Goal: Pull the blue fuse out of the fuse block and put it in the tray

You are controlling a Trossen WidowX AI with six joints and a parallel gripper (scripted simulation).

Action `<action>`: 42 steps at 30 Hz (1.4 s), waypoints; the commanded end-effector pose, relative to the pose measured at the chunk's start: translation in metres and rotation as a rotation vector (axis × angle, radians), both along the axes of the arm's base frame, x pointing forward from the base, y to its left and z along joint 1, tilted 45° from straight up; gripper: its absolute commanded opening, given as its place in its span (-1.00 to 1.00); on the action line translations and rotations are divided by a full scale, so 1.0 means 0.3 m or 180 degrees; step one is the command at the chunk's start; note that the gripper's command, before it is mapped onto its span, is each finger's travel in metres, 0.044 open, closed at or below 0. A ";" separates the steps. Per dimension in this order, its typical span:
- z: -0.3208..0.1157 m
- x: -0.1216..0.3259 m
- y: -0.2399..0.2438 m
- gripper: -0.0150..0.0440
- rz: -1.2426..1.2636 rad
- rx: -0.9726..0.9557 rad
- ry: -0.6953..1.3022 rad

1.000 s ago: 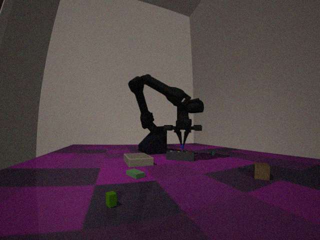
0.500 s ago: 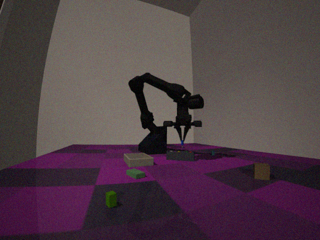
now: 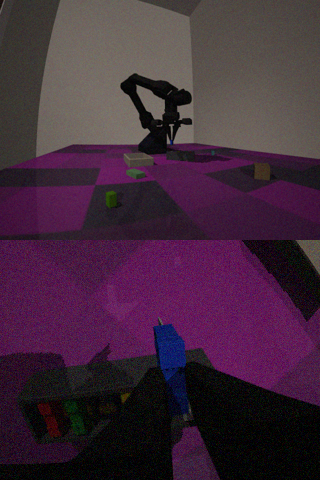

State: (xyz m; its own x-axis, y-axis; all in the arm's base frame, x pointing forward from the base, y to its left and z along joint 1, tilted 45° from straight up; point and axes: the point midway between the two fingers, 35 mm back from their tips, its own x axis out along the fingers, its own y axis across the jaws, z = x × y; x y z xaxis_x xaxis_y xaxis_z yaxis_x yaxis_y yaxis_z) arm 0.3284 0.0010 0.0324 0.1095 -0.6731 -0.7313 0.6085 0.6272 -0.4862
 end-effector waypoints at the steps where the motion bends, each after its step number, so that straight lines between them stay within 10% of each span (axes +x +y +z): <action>1: 0.059 0.002 -0.063 -0.49 0.0015 -0.0010 0.0020; 19: 0.350 -0.074 -0.370 -0.49 0.0005 -0.0122 0.0004; 42: 0.283 -0.063 -0.442 -0.49 0.0004 -0.0127 0.0003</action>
